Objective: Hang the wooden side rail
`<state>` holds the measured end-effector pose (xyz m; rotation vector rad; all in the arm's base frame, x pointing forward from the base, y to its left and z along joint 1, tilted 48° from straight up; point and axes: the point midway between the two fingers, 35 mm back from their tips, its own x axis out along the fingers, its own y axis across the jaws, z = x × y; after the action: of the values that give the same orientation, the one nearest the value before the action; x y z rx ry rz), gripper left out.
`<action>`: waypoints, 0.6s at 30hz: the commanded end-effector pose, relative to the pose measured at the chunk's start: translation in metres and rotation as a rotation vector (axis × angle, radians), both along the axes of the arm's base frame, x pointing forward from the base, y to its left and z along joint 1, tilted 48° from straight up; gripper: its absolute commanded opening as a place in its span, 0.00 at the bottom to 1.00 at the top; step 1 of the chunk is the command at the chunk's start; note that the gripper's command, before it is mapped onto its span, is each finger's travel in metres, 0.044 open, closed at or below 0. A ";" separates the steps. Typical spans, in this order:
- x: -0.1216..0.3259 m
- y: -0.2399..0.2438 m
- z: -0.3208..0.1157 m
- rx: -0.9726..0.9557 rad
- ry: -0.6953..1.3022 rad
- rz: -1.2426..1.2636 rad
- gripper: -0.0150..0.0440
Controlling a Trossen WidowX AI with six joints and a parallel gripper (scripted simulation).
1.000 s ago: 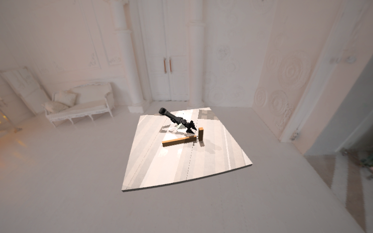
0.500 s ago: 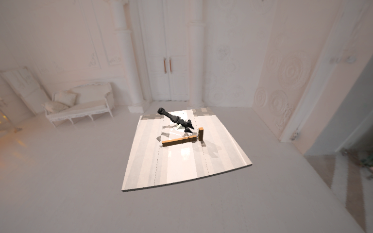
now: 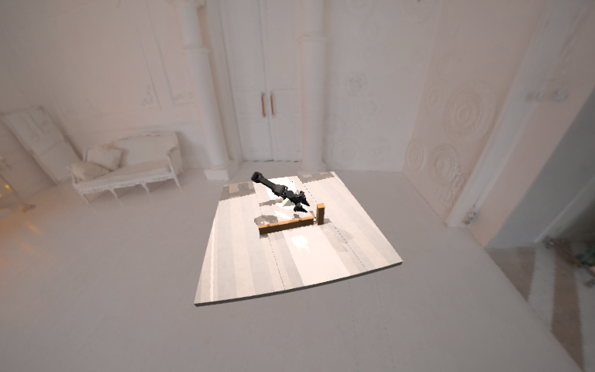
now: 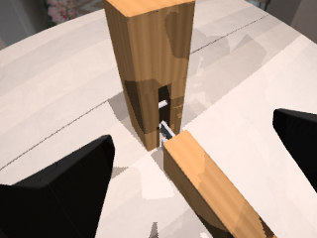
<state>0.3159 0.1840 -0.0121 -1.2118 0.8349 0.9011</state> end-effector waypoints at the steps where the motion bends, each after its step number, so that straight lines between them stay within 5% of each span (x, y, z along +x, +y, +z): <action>1: 0.005 0.002 0.000 0.022 0.036 -0.142 1.00; 18: 0.022 -0.003 -0.003 0.088 0.086 -1.305 1.00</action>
<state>0.3293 0.1801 -0.0182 -0.6236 1.2813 0.3061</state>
